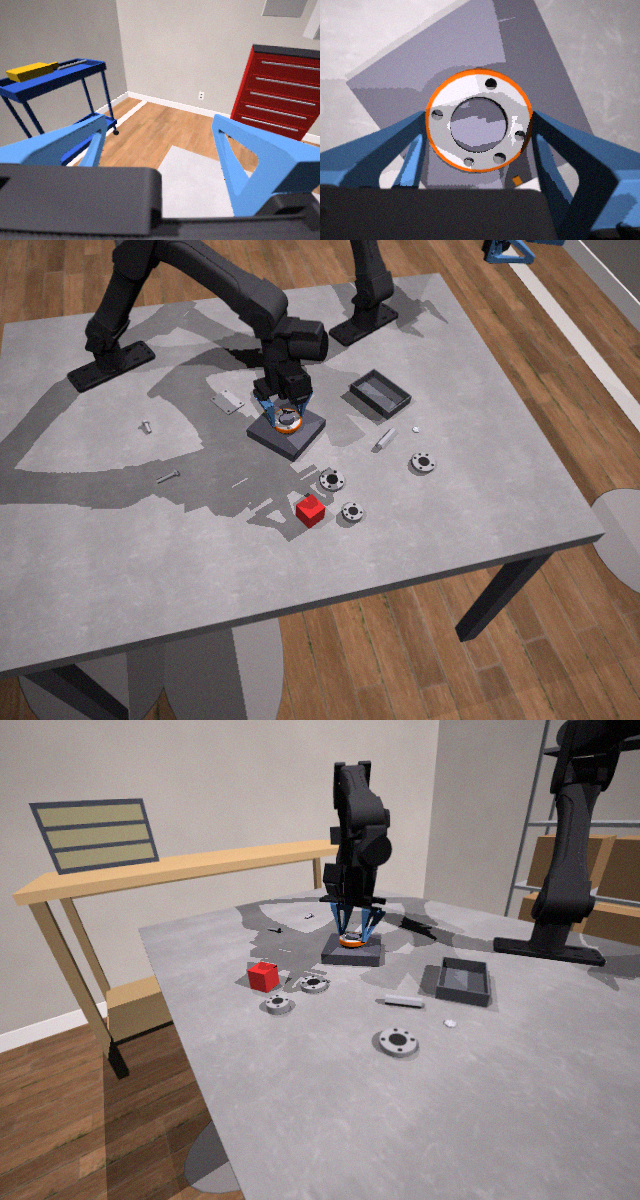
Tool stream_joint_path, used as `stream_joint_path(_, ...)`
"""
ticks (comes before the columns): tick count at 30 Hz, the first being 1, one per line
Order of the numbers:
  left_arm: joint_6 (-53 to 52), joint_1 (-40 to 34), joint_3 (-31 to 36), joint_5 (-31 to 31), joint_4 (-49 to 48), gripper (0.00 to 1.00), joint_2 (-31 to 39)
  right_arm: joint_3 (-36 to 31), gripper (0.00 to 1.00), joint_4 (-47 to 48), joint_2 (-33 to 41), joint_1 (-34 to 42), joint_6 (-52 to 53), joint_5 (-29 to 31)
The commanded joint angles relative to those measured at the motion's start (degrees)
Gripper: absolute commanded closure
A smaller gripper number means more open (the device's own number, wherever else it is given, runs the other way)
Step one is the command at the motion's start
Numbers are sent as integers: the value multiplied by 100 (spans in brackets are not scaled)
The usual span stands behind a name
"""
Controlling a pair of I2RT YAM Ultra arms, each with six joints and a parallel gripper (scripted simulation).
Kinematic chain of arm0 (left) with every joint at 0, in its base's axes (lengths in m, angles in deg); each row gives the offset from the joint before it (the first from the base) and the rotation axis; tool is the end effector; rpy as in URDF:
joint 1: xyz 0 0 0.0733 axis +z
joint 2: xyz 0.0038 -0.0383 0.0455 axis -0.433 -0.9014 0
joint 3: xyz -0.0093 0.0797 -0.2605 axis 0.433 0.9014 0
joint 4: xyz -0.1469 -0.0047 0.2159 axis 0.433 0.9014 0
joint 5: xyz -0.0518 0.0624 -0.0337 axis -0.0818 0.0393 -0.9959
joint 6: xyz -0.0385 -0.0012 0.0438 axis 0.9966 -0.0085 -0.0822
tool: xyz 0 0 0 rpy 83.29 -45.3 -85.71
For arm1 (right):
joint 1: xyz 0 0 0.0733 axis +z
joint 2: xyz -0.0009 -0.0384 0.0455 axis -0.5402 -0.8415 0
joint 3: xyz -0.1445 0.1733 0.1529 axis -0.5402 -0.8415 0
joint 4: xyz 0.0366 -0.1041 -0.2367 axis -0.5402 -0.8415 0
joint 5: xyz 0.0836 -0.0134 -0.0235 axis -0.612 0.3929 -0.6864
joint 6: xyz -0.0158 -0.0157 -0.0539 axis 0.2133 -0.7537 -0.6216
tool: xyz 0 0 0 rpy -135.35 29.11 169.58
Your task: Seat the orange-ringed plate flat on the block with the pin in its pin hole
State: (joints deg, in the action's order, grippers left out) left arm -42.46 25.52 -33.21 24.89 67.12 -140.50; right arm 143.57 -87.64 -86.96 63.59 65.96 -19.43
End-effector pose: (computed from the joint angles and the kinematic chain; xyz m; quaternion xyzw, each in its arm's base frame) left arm 0.2446 0.0002 0.4079 0.0030 0.7047 -0.0010 0.7095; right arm 0.3732 0.2145 0.1753 0.1167 0.9821 -0.0177 0.1469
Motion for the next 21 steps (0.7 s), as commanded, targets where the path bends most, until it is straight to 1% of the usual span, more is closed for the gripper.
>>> stream_joint_path(1,-42,-38,-223,-26,11,0,38,26,100,71,5,-39,26,63)
stream_joint_path(4,-42,-38,-223,-26,11,0,38,-121,100,246,210,-34,42,64)
stream_joint_path(7,-42,-38,-223,-26,11,0,38,117,100,210,255,-41,23,64)
stream_joint_path(11,-42,-38,-223,-26,11,0,38,-197,100,232,157,-45,20,63)
stream_joint_path(12,-42,-38,-223,-26,11,0,38,-7,100,184,68,-44,22,64)
stream_joint_path(14,-42,-38,-223,-26,11,0,38,100,100,244,125,-45,23,64)
stream_joint_path(15,-42,-38,-223,-26,11,0,38,102,21,165,241,-33,24,63)
stream_joint_path(21,-42,-38,-223,-26,11,0,38,101,21,165,246,-33,23,63)
